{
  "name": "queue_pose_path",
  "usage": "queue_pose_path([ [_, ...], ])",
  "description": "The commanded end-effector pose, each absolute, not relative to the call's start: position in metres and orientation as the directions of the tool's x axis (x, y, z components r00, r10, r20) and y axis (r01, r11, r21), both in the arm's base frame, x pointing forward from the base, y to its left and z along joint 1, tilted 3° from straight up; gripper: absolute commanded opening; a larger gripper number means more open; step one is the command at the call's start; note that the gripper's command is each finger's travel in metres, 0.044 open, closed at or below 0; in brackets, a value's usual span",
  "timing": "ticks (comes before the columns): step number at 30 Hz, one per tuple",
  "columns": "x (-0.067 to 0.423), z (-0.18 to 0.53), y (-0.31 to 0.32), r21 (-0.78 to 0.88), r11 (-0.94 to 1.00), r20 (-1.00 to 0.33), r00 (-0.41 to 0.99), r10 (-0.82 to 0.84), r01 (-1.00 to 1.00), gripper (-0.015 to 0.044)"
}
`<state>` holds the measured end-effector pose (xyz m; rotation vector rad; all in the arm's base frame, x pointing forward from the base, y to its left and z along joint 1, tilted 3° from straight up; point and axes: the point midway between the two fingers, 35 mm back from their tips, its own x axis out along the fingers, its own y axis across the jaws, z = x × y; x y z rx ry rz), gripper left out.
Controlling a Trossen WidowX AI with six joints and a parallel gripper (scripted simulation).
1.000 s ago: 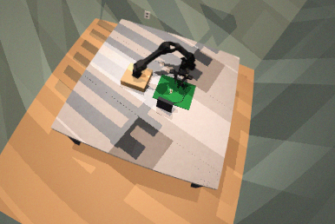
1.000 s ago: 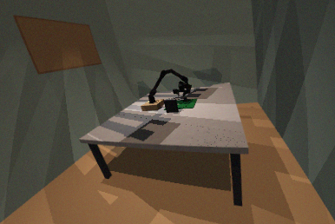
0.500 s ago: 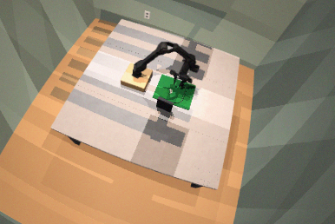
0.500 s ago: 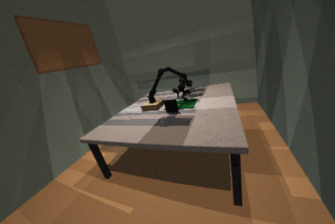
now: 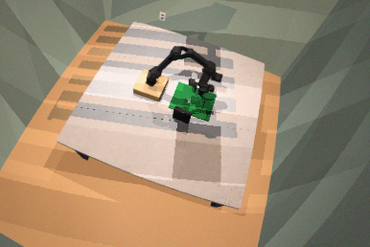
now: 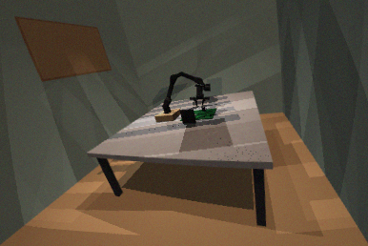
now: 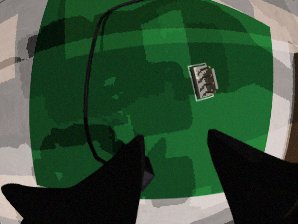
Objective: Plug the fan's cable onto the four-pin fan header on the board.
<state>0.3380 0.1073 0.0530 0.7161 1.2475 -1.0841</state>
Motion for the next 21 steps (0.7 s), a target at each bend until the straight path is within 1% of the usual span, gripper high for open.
queue_pose_path([
  [1, 0.342, 0.057, 0.109, -0.082, 0.406, -0.99, -0.027, -0.139, 0.91, 0.0205],
  [9, 0.354, 0.073, 0.113, 0.046, 0.478, -0.998, 0.023, 0.053, 0.877, 0.0205],
  [10, 0.351, 0.068, 0.112, -0.005, 0.447, -1.0, 0.007, -0.027, 0.894, 0.0205],
  [11, 0.351, 0.068, 0.112, -0.005, 0.447, -1.0, 0.007, -0.027, 0.894, 0.0205],
  [14, 0.351, 0.068, 0.112, -0.005, 0.447, -1.0, 0.007, -0.027, 0.894, 0.0284],
  [16, 0.352, 0.071, 0.111, 0.002, 0.505, -1.0, 0.012, -0.016, 0.863, 0.0336],
  [20, 0.352, 0.079, 0.114, 0.002, 0.787, -1.0, 0.014, -0.008, 0.617, 0.044],
  [21, 0.352, 0.082, 0.114, 0.003, 0.844, -1.0, 0.014, -0.006, 0.536, 0.044],
])
